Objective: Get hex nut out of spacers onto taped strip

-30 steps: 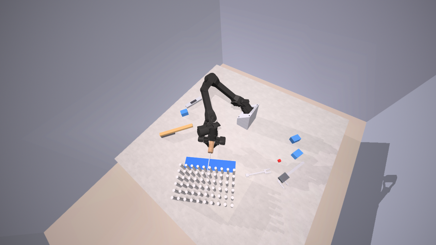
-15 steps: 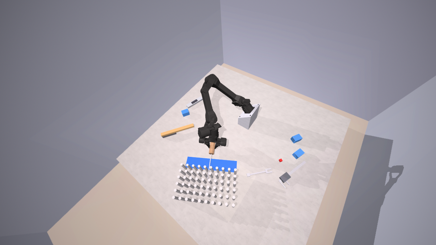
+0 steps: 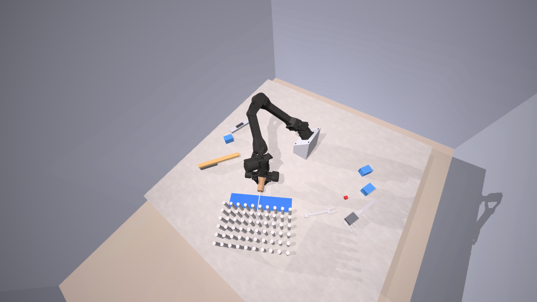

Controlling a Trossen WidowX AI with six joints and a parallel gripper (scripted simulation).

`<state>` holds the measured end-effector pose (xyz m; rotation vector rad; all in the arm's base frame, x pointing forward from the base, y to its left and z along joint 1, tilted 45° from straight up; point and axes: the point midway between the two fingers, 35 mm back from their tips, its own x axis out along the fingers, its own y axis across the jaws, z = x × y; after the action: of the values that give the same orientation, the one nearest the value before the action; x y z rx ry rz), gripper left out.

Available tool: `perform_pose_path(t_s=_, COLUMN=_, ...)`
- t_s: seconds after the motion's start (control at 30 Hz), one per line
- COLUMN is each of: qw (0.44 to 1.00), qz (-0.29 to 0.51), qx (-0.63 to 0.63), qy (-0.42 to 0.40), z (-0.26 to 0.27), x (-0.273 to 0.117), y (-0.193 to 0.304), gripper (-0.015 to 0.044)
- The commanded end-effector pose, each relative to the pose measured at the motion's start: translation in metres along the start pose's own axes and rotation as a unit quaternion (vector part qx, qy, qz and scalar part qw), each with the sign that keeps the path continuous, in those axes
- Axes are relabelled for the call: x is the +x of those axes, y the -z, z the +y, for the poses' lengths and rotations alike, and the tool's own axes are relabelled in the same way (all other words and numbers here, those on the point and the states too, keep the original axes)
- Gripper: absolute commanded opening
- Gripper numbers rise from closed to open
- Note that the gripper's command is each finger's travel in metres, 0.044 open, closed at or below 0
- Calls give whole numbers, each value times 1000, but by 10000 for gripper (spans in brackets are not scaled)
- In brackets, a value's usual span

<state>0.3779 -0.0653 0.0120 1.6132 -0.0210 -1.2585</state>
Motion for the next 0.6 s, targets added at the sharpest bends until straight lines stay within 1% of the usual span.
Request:
perform_pose_path(t_s=0.0, qw=1000, qz=-1, qx=0, qy=0, z=-1, x=2, y=4, gripper=0)
perform_pose_path(t_s=0.57, qw=1000, qz=-1, qx=0, qy=0, z=-1, x=6, y=15, gripper=0)
